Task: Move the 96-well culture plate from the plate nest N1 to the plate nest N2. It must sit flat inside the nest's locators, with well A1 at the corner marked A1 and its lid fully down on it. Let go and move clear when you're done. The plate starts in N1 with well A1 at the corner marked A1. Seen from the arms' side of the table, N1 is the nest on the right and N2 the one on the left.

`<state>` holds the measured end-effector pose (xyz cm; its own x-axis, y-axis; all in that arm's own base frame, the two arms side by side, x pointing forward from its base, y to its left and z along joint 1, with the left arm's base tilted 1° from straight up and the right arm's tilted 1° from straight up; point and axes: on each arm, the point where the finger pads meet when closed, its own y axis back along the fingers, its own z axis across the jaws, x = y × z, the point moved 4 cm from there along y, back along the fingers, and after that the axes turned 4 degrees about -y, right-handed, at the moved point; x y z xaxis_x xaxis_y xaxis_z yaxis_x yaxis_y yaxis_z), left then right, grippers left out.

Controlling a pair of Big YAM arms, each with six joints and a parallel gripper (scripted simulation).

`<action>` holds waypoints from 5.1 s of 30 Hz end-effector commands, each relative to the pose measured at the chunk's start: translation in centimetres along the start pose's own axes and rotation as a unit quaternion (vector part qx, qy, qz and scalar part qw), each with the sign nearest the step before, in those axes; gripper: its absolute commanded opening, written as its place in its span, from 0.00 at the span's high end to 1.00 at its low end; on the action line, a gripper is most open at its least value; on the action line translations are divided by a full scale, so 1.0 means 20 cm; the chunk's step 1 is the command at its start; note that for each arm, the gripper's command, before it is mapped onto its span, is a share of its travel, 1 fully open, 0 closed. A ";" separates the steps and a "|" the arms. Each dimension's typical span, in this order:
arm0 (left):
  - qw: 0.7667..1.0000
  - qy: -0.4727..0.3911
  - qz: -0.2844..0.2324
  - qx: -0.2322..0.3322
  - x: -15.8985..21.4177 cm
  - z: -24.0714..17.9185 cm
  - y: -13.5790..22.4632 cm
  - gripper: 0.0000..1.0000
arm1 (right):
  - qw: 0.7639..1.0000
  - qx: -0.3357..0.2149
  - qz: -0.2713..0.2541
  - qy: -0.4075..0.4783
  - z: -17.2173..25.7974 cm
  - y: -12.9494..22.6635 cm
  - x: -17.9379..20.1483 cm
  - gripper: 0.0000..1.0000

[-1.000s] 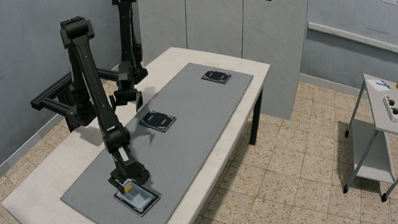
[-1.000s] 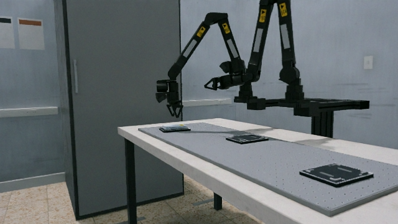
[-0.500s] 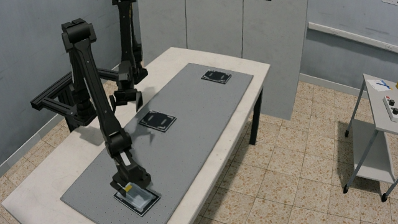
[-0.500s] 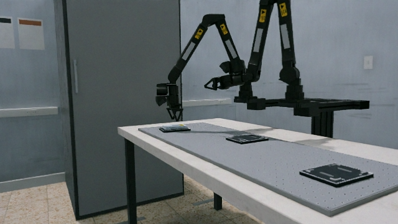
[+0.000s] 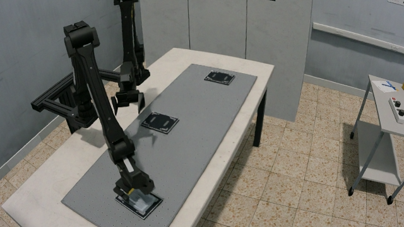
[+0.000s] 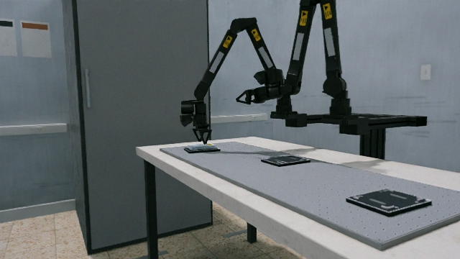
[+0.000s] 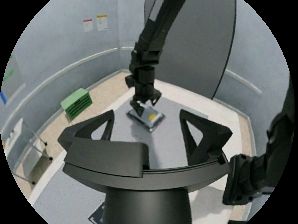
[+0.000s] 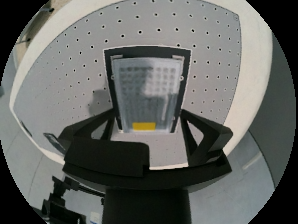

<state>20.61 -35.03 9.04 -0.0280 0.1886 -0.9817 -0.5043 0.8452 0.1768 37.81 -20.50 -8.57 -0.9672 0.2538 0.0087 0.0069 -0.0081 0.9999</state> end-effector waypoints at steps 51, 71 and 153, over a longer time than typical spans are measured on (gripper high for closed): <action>1.000 -0.006 -0.008 -0.002 -0.02 0.01 -0.02 0.00 | 1.000 0.004 -0.016 -0.004 0.09 0.15 -0.01 0.16; 1.000 -0.006 -0.008 -0.002 -0.02 0.01 -0.02 0.00 | 1.000 0.003 -0.013 -0.003 1.58 0.02 0.20 0.16; 1.000 -0.006 -0.008 -0.002 -0.02 0.01 -0.02 0.00 | 0.997 -0.014 -0.037 0.073 2.44 0.32 0.32 0.00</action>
<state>20.62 -35.02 9.04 -0.0279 0.1887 -0.9816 -0.5050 0.8448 0.1768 41.57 25.89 -5.26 -0.9910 0.1336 0.0026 0.0052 0.0190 0.9998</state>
